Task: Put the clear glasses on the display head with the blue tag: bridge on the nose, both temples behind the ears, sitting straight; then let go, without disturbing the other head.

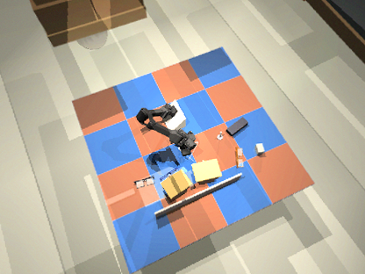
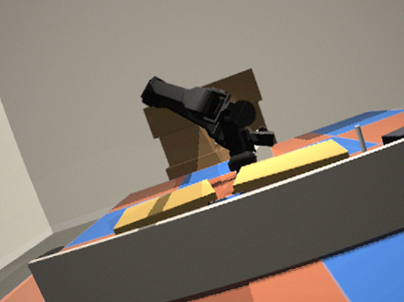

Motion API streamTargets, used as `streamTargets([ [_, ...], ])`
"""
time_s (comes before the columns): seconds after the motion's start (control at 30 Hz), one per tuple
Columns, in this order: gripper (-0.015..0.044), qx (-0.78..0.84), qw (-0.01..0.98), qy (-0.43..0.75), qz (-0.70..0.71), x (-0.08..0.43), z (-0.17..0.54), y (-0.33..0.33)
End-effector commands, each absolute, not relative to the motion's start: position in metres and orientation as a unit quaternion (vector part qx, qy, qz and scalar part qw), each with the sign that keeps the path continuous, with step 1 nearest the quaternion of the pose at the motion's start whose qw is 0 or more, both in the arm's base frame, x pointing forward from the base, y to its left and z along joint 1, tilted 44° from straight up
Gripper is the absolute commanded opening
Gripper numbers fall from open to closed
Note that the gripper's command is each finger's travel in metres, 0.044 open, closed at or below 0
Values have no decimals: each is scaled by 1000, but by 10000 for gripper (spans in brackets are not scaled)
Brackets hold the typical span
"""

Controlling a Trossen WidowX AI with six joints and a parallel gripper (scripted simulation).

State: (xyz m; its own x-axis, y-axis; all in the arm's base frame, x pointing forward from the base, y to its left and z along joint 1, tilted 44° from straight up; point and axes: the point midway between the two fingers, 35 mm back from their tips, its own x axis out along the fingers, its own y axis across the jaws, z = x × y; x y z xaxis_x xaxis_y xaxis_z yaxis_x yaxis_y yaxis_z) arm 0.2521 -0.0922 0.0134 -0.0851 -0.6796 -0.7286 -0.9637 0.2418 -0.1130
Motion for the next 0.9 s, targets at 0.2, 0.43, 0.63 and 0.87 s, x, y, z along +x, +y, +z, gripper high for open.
streamTargets([
  [0.2,0,-581,348,707,204,253,14,-92],
  [0.43,0,-581,350,706,207,260,36,-69],
  [0.63,0,-581,350,705,207,264,60,-45],
  [0.87,0,-582,348,706,206,268,84,-23],
])
